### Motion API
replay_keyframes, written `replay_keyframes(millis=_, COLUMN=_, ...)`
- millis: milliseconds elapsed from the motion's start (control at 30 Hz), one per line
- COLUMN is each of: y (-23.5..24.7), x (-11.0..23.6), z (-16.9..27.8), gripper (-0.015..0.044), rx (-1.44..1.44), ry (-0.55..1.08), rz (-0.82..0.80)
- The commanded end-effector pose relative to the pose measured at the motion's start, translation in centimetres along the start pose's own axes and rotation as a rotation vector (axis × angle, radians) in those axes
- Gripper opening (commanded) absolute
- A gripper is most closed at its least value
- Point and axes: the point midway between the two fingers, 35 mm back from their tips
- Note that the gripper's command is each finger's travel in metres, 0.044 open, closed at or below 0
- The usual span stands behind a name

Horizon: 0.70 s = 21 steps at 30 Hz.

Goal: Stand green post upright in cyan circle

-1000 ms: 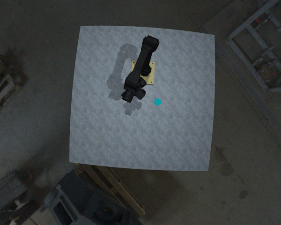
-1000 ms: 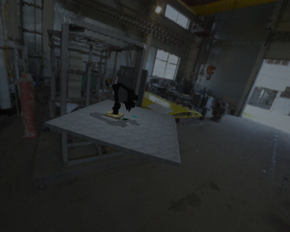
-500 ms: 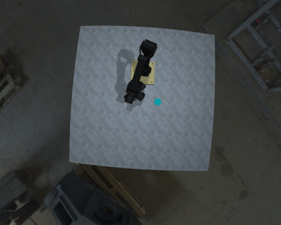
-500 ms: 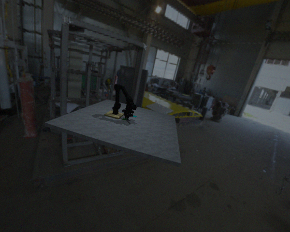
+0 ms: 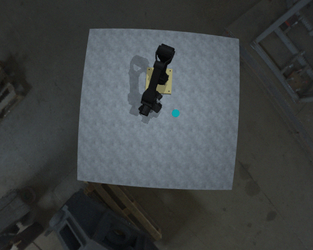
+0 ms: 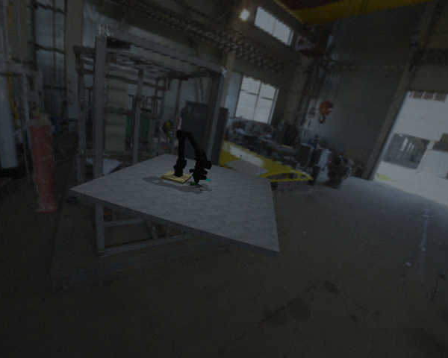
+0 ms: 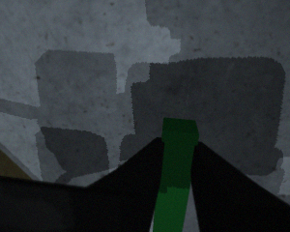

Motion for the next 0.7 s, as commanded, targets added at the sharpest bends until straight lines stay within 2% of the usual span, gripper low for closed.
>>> replay_keyframes(millis=0, y=-0.3, x=0.8, z=-0.3, gripper=0.0023, rx=0.02, ry=-0.004, rz=0.014)
replay_keyframes(millis=667, y=-0.7, x=4.6, z=-0.1, gripper=0.0023, rx=0.001, ry=-0.002, rz=0.003)
Point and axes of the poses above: the point midway between the two fingers, 35 mm back from their tips, its own x axis back along the fingers, its own y axis across the jaws, z = x × y, and after that the axes turned 11 degrees about x, right-handed
